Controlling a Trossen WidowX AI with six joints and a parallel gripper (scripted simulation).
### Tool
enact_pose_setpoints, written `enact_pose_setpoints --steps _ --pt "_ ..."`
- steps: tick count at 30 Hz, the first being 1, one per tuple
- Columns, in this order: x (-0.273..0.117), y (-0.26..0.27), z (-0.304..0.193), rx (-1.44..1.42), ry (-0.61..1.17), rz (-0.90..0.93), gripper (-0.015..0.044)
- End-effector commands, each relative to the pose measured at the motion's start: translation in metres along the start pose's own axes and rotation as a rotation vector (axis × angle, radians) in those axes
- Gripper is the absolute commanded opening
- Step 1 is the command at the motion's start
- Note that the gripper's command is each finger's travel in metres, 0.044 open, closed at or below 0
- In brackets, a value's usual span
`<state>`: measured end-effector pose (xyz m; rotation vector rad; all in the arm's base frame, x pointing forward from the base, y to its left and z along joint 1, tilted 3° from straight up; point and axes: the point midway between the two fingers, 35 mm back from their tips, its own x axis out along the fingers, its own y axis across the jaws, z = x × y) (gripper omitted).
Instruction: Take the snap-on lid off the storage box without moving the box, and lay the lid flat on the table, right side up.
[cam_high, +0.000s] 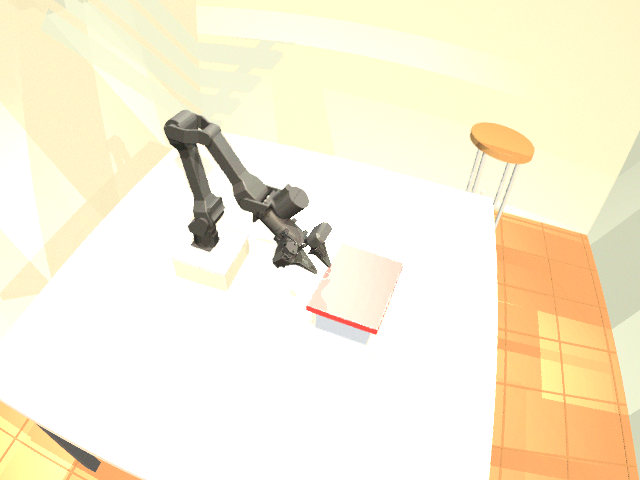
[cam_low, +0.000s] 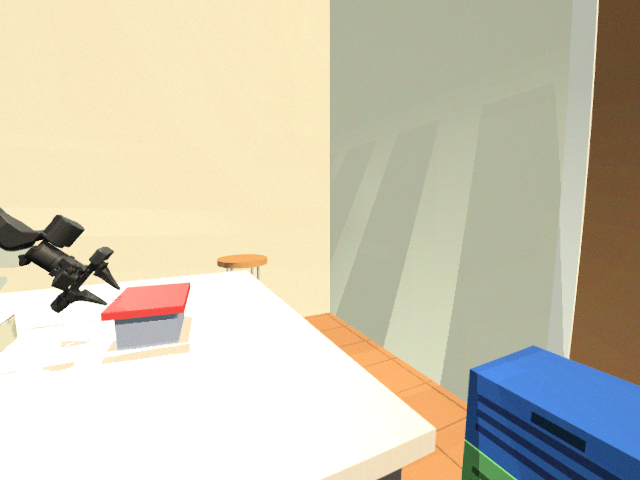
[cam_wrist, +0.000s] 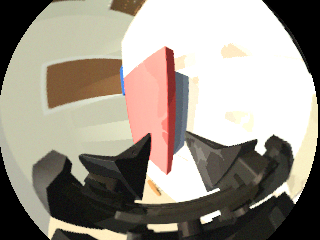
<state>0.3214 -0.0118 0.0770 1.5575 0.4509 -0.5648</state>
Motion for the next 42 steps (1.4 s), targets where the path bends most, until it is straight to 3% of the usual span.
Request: enact_pose_setpoints --steps 1,14,15,31,35,42 --pt "0.007 0.002 0.000 0.000 0.002 0.008 0.0235" --pt "0.025 0.000 0.000 0.001 0.002 0.009 0.0235" --pt "0.025 0.000 0.000 0.001 0.002 0.009 0.0209" --pt "0.025 0.000 0.000 0.001 0.002 0.009 0.0102" --pt "0.025 0.000 0.000 0.001 0.002 0.009 0.0000" --pt "0.024 0.001 0.000 0.003 -0.001 0.010 0.0000"
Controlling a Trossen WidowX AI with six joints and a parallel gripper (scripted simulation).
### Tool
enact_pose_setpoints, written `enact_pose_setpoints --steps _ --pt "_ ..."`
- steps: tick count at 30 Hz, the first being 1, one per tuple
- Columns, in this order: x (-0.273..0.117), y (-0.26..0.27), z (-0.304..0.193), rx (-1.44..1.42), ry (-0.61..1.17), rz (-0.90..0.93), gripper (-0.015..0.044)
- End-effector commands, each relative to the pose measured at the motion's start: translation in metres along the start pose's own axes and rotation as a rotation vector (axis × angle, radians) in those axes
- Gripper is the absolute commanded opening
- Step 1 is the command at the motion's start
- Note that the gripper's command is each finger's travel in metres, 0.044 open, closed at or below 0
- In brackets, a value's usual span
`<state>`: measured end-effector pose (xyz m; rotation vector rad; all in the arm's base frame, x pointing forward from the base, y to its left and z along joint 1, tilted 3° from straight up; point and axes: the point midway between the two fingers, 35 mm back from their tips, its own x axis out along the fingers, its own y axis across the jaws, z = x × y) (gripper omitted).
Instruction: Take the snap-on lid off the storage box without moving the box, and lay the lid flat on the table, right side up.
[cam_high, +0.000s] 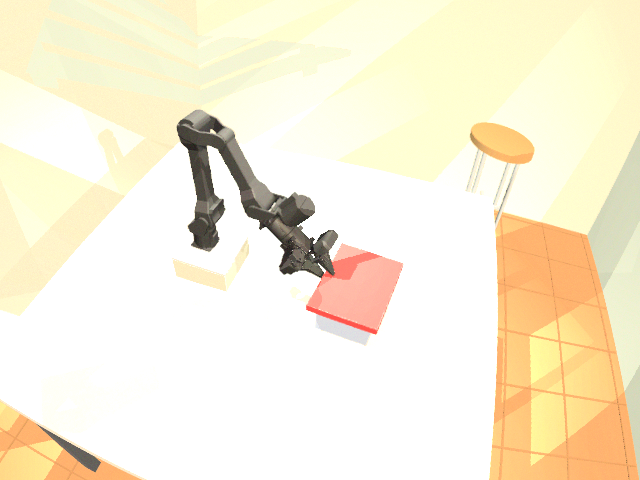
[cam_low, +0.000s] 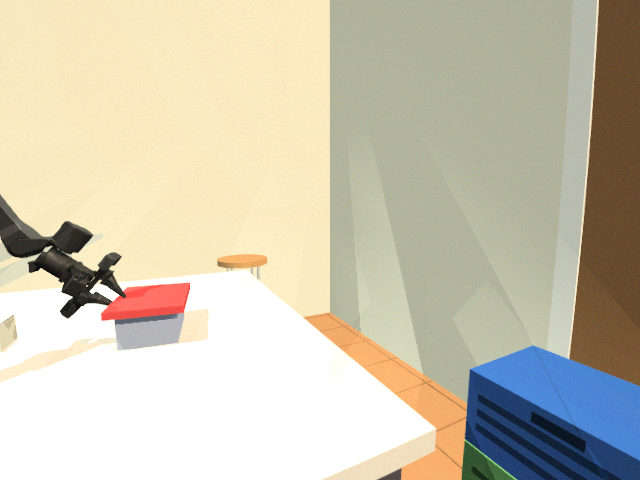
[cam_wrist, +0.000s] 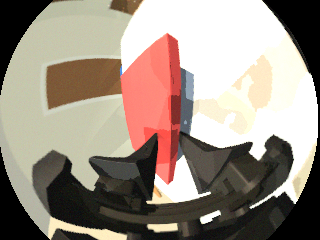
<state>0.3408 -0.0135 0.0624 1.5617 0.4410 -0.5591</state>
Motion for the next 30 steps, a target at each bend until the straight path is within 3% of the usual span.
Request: enact_pose_setpoints --steps 1,30 --pt "-0.0006 0.0009 0.0000 0.000 0.000 -0.001 0.0000" --pt "-0.0053 0.0047 0.0000 0.000 0.000 -0.001 0.0000"
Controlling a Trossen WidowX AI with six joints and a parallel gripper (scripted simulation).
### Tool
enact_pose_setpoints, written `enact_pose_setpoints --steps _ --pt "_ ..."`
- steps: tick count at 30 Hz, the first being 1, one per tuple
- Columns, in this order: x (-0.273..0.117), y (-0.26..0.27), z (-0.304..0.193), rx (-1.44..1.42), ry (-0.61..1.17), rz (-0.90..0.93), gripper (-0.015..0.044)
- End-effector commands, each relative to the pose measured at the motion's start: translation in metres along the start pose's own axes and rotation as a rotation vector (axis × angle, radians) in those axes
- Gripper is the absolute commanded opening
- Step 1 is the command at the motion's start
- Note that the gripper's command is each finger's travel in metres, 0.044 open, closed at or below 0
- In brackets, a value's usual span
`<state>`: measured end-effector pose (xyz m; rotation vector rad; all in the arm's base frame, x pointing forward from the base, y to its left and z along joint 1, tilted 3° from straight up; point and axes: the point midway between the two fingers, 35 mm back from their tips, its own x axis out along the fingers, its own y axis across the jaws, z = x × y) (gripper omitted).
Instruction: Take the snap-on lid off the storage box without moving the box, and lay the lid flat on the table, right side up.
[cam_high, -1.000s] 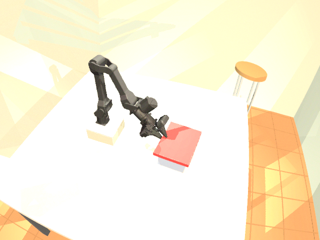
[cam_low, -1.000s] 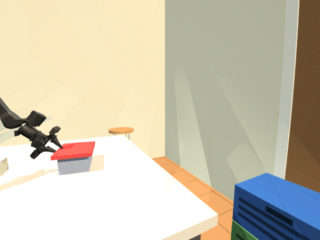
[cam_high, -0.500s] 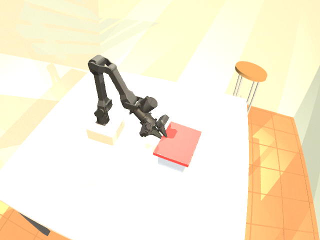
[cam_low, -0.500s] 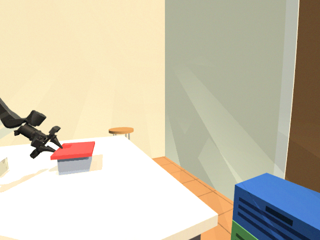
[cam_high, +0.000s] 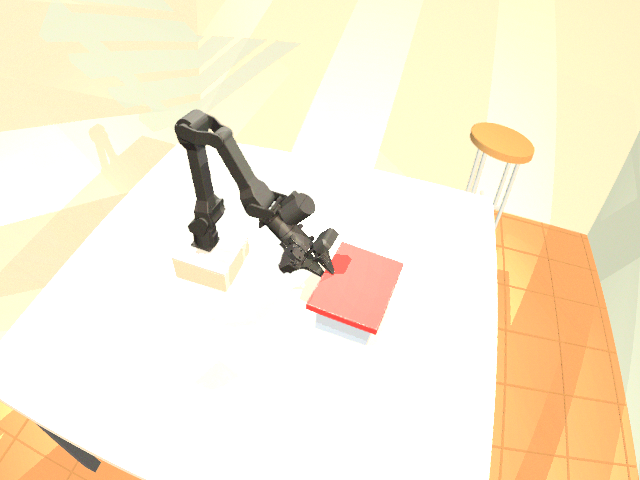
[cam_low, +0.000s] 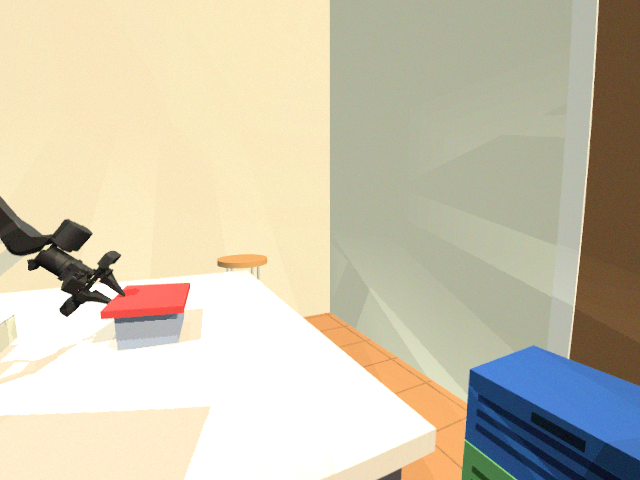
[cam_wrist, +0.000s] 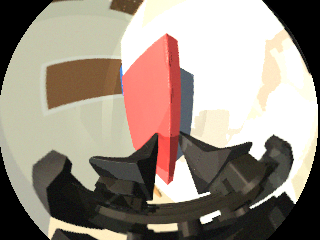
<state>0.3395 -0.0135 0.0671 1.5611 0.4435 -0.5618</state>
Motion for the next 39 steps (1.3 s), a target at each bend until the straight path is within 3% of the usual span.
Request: enact_pose_setpoints --steps 1,39 --pt "-0.0015 0.0018 0.0000 0.000 0.000 0.003 0.0000" --pt "-0.0065 0.0076 0.0000 0.000 0.000 0.003 0.0000"
